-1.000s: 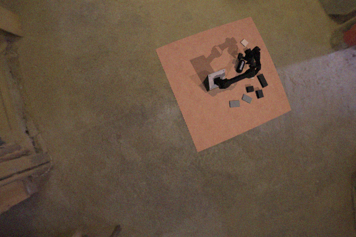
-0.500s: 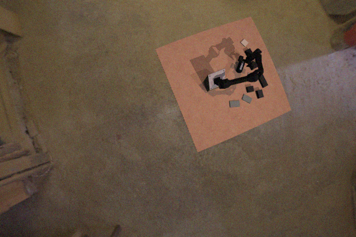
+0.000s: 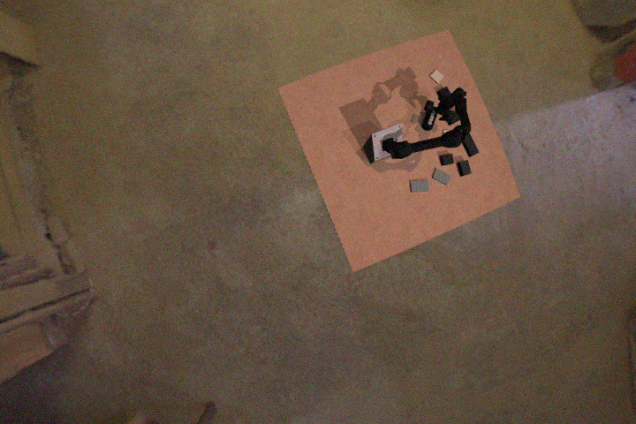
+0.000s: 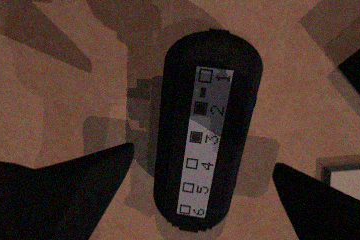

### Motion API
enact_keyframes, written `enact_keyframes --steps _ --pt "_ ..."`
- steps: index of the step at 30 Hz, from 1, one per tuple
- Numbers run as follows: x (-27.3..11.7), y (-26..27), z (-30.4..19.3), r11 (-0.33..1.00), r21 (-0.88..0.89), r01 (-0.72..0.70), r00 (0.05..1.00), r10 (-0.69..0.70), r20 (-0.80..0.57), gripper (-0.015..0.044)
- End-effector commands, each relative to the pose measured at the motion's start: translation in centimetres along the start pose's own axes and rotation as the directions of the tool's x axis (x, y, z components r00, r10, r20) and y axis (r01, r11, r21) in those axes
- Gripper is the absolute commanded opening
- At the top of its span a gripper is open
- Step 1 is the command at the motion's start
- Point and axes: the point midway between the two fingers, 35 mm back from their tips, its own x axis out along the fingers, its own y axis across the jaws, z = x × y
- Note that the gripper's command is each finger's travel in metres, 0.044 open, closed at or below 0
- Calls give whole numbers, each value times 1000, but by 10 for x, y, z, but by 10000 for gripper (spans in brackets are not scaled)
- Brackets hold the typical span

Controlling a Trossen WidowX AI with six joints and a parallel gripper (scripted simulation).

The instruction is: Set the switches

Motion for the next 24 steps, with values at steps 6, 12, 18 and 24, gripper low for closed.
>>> enact_keyframes --steps 6,12,18,24 --pt "0 0 0 999 -35 -11 1000 11 3 361" --pt "-7 -7 5 929 -364 -66 997 80 22 204" --pt "-14 -14 8 745 -661 -83 988 149 44 46" --pt "-22 -22 10 477 -878 -47 974 218 66 0"
